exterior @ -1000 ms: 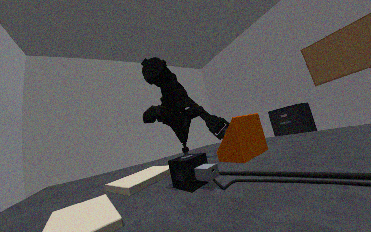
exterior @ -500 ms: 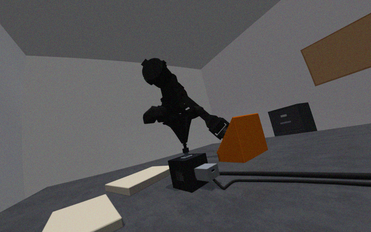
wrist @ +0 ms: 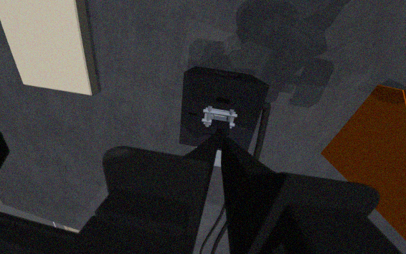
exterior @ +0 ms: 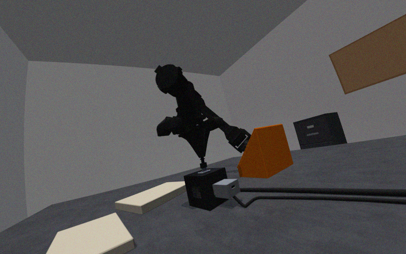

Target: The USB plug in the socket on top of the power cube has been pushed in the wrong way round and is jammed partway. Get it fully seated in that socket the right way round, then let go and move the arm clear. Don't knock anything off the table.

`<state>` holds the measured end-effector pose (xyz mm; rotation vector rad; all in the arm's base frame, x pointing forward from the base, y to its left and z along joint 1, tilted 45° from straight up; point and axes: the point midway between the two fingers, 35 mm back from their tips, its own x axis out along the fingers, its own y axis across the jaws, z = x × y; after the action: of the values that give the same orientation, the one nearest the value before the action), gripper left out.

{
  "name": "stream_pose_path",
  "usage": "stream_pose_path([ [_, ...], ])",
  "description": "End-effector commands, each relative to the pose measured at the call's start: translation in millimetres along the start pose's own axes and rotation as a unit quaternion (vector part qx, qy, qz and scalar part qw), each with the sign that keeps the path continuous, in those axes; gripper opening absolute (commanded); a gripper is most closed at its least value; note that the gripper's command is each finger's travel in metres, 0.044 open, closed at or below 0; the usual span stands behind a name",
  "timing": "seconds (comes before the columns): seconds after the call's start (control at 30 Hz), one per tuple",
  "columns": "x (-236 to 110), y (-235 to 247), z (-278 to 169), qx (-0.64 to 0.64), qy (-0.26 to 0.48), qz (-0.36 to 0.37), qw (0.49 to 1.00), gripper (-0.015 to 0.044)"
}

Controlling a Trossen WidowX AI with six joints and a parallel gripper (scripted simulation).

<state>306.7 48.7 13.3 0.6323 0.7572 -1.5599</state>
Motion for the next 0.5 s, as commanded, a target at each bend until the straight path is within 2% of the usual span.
stream_pose_path([
  [0.0, -0.5, 0.5, 0.7, -0.001, 0.001, 0.003, 1.0, 0.0],
  [0.47, 1.2, 0.5, 0.9, -0.001, 0.001, 0.003, 1.0, 0.0],
])
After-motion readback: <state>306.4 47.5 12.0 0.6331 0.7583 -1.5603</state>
